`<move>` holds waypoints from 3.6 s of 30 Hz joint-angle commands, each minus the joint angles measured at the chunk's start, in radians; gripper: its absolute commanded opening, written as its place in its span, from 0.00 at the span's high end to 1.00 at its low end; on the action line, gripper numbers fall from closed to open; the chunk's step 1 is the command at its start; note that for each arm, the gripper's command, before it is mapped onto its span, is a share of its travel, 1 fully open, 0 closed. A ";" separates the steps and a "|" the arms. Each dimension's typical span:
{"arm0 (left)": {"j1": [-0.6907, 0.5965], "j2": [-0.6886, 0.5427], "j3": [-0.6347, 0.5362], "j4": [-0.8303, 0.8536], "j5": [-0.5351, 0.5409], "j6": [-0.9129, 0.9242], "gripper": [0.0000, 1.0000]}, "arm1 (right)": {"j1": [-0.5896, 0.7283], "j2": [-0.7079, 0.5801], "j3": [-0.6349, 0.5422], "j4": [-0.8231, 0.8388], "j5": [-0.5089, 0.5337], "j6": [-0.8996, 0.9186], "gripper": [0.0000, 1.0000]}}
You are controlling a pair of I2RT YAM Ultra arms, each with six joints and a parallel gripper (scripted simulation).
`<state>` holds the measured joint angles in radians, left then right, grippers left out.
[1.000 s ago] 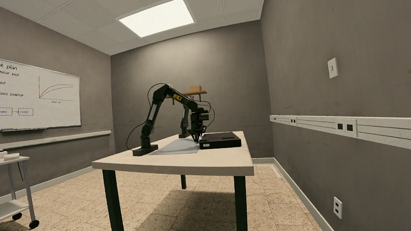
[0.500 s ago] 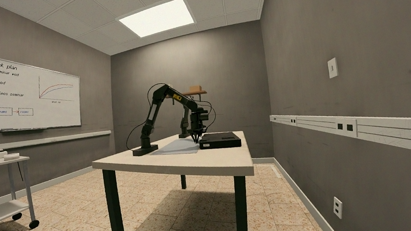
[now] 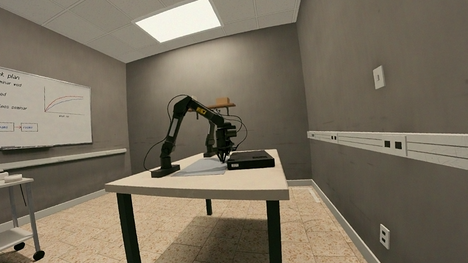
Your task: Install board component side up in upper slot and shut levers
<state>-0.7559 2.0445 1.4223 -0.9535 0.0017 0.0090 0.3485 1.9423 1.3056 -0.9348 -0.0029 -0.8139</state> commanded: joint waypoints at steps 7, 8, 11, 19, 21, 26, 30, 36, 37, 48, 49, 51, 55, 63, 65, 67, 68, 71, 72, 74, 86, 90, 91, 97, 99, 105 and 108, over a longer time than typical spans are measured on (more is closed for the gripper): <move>-0.003 -0.006 0.026 -0.016 -0.012 -0.024 0.97 | 0.003 -0.024 -0.015 0.012 0.013 0.026 0.97; -0.003 -0.006 0.026 -0.016 -0.012 -0.032 0.97 | 0.003 -0.024 -0.015 0.013 0.013 0.034 0.97; -0.007 -0.007 0.023 -0.015 -0.010 -0.125 0.97 | 0.006 -0.026 -0.018 0.017 0.010 0.125 0.97; -0.020 0.006 0.029 -0.015 -0.010 -0.231 0.97 | 0.019 -0.035 -0.030 0.020 0.010 0.231 0.97; -0.024 0.008 0.033 -0.016 -0.008 -0.278 0.97 | 0.024 -0.038 -0.034 0.022 0.011 0.278 0.97; -0.024 0.010 0.036 -0.019 -0.009 -0.304 0.97 | 0.026 -0.040 -0.037 0.020 0.013 0.306 0.97; -0.023 0.011 0.037 -0.020 -0.009 -0.305 0.97 | 0.024 -0.040 -0.037 0.020 0.014 0.307 0.97; -0.023 0.011 0.038 -0.020 -0.010 -0.305 0.97 | 0.023 -0.040 -0.037 0.019 0.014 0.307 0.97; -0.023 0.011 0.038 -0.020 -0.011 -0.305 0.97 | 0.023 -0.040 -0.037 0.019 0.014 0.307 0.97; -0.039 0.018 0.048 -0.021 -0.012 -0.490 0.97 | 0.042 -0.045 -0.044 0.025 0.012 0.494 0.97; -0.040 0.018 0.049 -0.022 -0.012 -0.512 0.97 | 0.043 -0.045 -0.044 0.025 0.012 0.517 0.97; -0.042 0.021 0.054 -0.024 -0.011 -0.533 0.97 | 0.047 -0.046 -0.045 0.026 0.013 0.539 0.97; -0.044 0.024 0.058 -0.027 -0.012 -0.573 0.97 | 0.050 -0.047 -0.046 0.025 0.014 0.580 0.97; -0.042 0.027 0.063 -0.030 -0.013 -0.585 0.97 | 0.048 -0.048 -0.047 0.023 0.016 0.593 0.97; -0.042 0.026 0.063 -0.030 -0.013 -0.585 0.97 | 0.048 -0.048 -0.047 0.022 0.016 0.593 0.97; -0.042 0.026 0.063 -0.031 -0.013 -0.585 0.97 | 0.048 -0.048 -0.047 0.022 0.016 0.594 0.97; -0.042 0.025 0.063 -0.031 -0.013 -0.585 0.97 | 0.048 -0.048 -0.047 0.022 0.016 0.594 0.97; -0.042 0.025 0.063 -0.031 -0.013 -0.585 0.97 | 0.048 -0.048 -0.047 0.022 0.016 0.594 0.97; -0.042 0.025 0.063 -0.031 -0.013 -0.585 0.97 | 0.048 -0.048 -0.047 0.022 0.016 0.594 0.97; -0.042 0.025 0.063 -0.031 -0.013 -0.596 0.97 | 0.048 -0.048 -0.047 0.022 0.016 0.594 0.97; -0.057 0.043 0.088 -0.037 -0.010 -0.814 0.97 | 0.073 -0.037 -0.033 0.016 0.015 0.831 0.97; -0.059 0.048 0.096 -0.041 -0.005 -0.862 0.97 | 0.078 -0.035 -0.031 0.011 0.008 0.876 0.97; -0.060 0.050 0.099 -0.042 -0.004 -0.869 0.97 | 0.080 -0.035 -0.030 0.011 0.008 0.889 0.97; -0.059 0.053 0.104 -0.045 -0.004 -0.900 0.97 | 0.082 -0.043 -0.028 0.006 0.000 0.922 0.97; -0.059 0.055 0.106 -0.045 -0.005 -0.908 0.97 | 0.084 -0.033 -0.028 0.004 0.001 0.931 0.97; -0.058 0.057 0.111 -0.048 -0.005 -0.942 0.97 | 0.083 -0.033 -0.027 0.000 0.001 0.956 0.97; -0.060 0.060 0.115 -0.049 -0.005 -0.960 0.97 | 0.089 -0.032 -0.024 0.000 0.001 0.991 0.97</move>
<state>-0.8127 2.0975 1.5032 -0.9848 -0.0063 -0.8825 0.4294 1.9202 1.2739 -0.9169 0.0124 0.0933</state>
